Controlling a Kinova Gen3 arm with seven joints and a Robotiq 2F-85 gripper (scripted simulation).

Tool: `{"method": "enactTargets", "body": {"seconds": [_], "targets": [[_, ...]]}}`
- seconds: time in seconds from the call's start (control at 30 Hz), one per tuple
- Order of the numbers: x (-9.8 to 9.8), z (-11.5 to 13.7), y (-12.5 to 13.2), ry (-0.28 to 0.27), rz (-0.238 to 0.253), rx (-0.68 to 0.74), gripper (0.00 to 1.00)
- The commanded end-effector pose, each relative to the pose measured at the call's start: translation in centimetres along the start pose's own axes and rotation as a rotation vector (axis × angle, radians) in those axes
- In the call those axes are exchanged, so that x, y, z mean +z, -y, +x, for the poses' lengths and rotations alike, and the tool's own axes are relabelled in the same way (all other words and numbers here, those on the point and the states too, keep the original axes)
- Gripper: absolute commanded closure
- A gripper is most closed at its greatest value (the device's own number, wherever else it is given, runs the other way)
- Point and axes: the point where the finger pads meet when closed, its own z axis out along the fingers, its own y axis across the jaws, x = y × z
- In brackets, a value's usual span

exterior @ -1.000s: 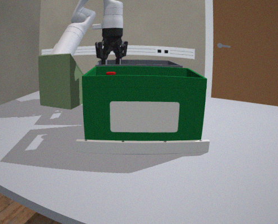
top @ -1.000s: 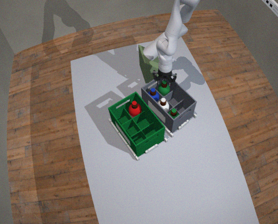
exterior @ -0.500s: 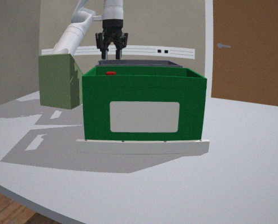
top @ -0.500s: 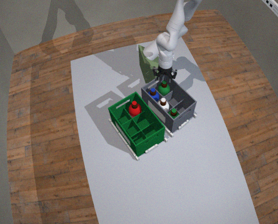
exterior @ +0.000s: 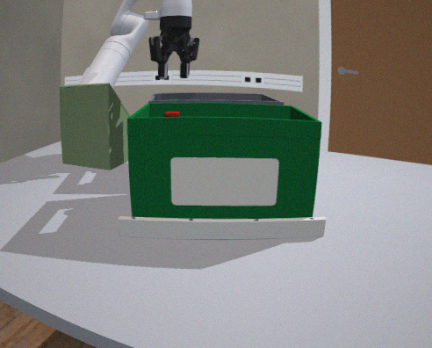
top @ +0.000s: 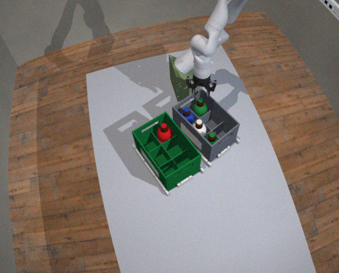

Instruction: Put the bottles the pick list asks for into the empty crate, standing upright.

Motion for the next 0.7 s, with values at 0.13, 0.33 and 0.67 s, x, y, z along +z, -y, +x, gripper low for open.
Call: {"method": "enactTargets", "body": {"seconds": [0.13,0.33,0.67], "targets": [[-1.2,0.0,0.0,0.001,0.000,0.000,0.33],[-2.2,0.6,-2.2,0.001,0.000,0.000,0.33],[-4.0,1.5,-6.2,0.001,0.000,0.000,0.33]]}}
